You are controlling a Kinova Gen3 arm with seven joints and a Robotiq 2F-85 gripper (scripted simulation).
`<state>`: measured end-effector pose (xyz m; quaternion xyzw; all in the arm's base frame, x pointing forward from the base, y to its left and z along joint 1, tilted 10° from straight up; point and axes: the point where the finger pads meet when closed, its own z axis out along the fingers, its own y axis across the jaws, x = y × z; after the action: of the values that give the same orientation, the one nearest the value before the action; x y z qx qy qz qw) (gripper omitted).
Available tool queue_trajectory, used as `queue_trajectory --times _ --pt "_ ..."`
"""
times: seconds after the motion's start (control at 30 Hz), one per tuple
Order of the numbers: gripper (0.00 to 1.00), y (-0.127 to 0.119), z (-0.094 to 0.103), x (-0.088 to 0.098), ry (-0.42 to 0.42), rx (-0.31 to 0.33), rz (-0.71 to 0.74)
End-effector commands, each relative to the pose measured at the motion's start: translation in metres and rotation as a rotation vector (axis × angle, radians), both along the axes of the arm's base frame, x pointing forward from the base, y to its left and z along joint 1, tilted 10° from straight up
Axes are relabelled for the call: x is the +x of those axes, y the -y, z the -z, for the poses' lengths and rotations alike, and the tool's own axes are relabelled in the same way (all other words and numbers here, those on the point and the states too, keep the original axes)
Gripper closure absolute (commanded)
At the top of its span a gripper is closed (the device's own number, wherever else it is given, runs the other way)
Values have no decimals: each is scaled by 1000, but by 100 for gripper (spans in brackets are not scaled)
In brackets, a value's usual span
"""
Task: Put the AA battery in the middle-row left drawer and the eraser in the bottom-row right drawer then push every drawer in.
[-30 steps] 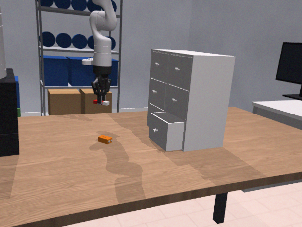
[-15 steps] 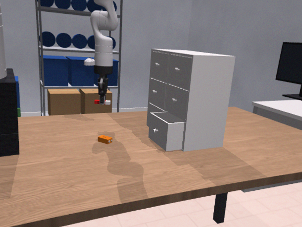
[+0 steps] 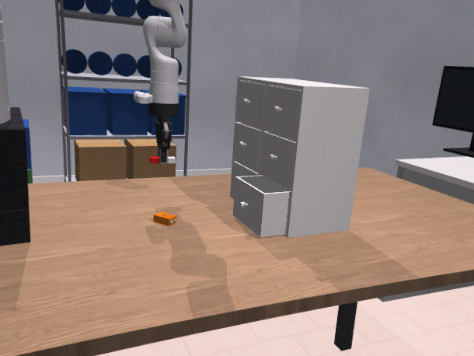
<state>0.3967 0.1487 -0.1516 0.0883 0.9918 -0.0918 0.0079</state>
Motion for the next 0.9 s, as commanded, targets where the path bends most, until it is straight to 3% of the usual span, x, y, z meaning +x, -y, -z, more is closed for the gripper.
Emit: queue_trajectory --times 0.0,0.87 --pt "81 1 -1 2 -3 2 -22" --pt "81 2 -2 4 -24 3 -149"
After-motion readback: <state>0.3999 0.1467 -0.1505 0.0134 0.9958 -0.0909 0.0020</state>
